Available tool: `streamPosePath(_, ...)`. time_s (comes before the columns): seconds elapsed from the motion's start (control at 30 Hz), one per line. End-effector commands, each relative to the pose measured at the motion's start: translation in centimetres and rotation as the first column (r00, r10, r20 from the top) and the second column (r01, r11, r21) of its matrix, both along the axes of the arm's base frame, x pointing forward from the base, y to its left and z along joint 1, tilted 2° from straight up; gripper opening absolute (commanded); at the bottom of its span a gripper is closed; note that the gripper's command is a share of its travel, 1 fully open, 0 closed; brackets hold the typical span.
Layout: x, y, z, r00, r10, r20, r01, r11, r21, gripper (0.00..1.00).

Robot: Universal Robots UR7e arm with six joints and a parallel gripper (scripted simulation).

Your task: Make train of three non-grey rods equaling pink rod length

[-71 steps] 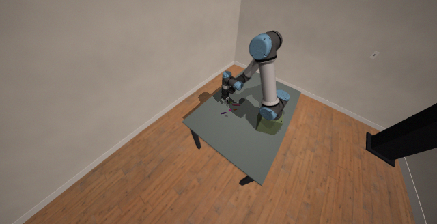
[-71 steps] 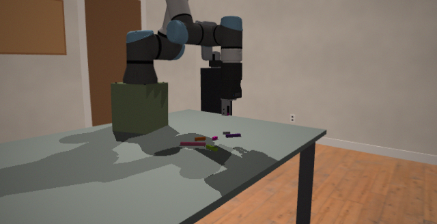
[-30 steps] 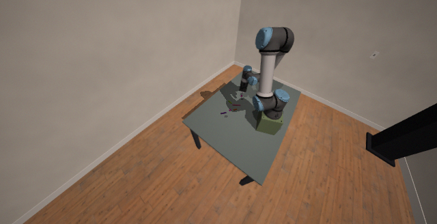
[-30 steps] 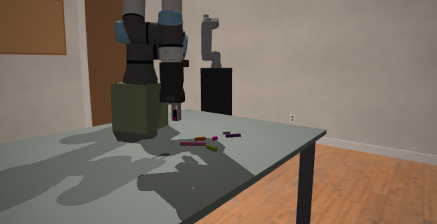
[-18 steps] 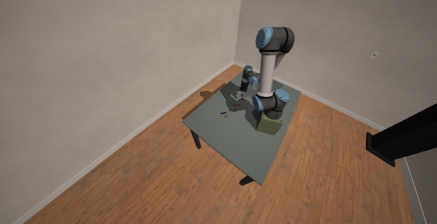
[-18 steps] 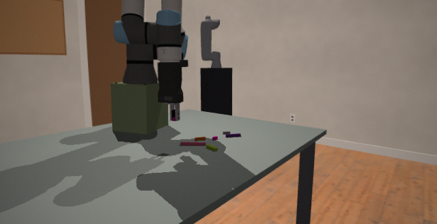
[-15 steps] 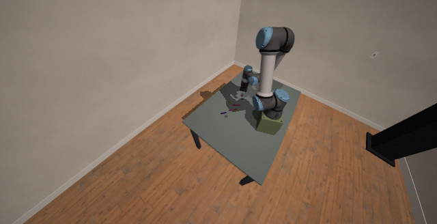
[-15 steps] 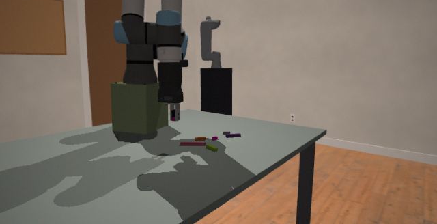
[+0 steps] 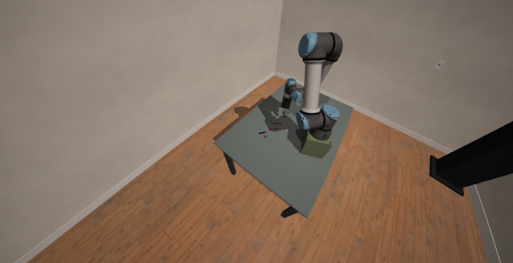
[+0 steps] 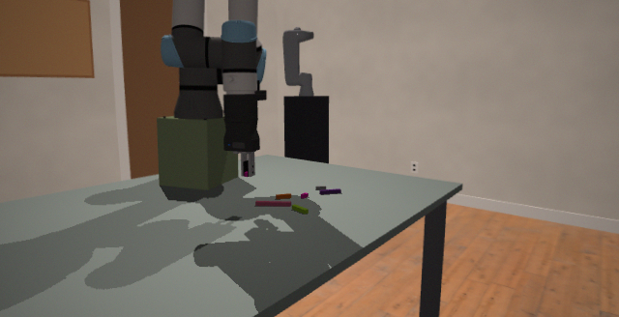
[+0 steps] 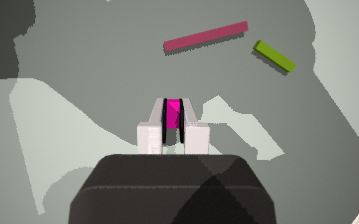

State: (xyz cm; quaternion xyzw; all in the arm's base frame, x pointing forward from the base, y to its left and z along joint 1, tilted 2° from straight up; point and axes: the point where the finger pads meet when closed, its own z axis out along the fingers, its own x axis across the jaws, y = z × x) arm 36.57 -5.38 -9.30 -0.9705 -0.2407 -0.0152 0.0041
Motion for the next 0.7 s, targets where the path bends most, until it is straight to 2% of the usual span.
streamPosePath(0.0,0.0,0.0,-1.3,1.000,0.000,0.000,0.000,1.000,0.000,0.24)
streamPosePath(0.67,0.2,0.1,-6.9,1.000,0.000,0.000,0.000,1.000,0.000,0.24)
